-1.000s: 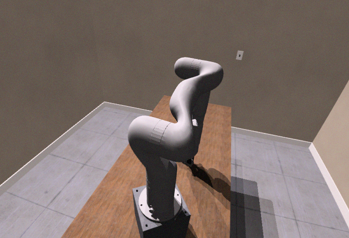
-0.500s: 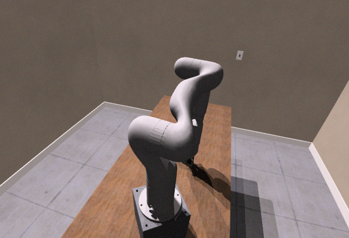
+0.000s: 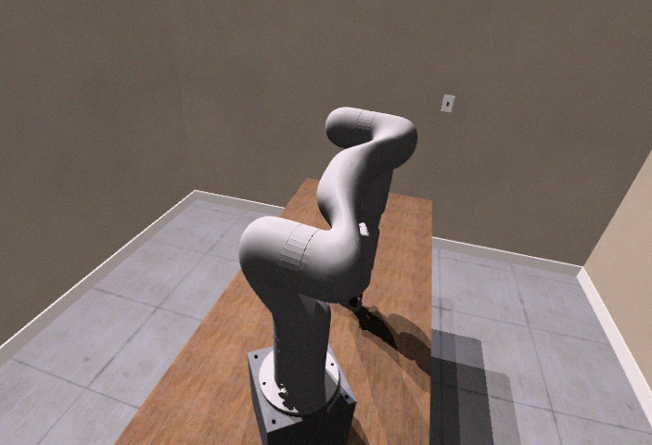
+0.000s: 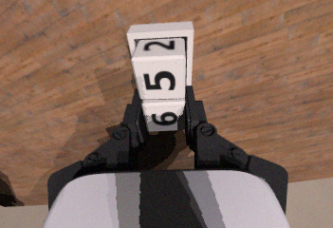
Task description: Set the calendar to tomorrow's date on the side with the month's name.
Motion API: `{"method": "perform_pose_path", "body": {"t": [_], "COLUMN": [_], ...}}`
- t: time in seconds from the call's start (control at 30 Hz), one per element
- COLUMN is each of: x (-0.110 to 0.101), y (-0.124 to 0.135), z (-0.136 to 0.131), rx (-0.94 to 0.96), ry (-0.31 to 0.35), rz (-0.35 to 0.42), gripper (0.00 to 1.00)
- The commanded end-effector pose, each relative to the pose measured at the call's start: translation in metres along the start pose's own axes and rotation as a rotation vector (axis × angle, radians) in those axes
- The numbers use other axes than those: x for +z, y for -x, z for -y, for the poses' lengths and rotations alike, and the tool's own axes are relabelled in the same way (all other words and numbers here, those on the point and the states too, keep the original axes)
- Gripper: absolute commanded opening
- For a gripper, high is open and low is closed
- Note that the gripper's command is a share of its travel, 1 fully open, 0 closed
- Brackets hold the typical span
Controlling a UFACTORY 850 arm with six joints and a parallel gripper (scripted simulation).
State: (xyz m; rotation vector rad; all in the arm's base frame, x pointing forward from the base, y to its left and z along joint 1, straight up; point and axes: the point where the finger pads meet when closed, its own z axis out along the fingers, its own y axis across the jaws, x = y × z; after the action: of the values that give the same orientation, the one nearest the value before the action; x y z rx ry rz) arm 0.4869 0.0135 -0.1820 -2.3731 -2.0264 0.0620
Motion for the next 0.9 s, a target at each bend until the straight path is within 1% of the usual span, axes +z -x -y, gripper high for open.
{"method": "perform_pose_path", "body": {"t": [0.0,0.8,0.83,0.87], "x": [-0.0004,-0.0004,-0.0004,-0.0004], "y": [-0.0001,-0.0001,-0.0001,-0.0001], "z": [-0.0006,-0.0006,-0.0006,-0.0006], "rx": [0.0,0.0,0.0,0.0], "ry": [0.044,0.044,0.044,0.044], "rz": [-0.015,-0.015,-0.015,-0.015], "gripper": [0.29,0.29,0.33,0.33]}}
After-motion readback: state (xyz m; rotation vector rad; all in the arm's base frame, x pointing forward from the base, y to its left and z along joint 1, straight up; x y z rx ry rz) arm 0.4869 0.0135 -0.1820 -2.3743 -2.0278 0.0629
